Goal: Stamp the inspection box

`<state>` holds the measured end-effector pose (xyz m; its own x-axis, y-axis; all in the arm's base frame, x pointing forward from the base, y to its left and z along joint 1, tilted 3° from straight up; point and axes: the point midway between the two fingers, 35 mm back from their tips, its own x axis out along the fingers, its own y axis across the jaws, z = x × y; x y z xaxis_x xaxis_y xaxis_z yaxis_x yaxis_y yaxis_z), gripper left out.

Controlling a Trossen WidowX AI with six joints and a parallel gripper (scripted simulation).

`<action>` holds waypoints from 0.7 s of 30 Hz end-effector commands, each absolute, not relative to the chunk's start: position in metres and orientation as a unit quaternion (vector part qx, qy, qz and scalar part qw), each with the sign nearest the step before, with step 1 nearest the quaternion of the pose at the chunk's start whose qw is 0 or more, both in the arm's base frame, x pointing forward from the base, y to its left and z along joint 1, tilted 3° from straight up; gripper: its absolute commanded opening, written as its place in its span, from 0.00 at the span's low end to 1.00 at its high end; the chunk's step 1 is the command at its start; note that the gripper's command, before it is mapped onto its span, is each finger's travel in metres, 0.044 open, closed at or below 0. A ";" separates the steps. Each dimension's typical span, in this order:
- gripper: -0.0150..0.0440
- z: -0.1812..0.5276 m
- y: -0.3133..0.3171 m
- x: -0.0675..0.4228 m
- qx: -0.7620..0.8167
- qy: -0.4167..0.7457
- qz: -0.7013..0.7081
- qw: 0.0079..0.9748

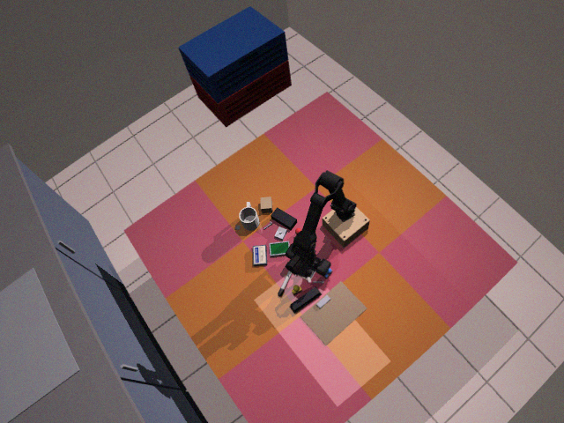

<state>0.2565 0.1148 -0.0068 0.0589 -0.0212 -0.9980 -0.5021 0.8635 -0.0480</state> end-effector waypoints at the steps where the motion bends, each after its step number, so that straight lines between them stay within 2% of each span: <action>1: 0.25 -0.004 0.114 0.257 -0.199 0.663 0.171 0.701; 21: 0.25 0.025 0.117 0.257 -0.199 0.663 0.171 0.701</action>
<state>0.2563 0.1165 0.0194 0.0558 -0.0224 -0.9982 -0.5070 0.8606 -0.0477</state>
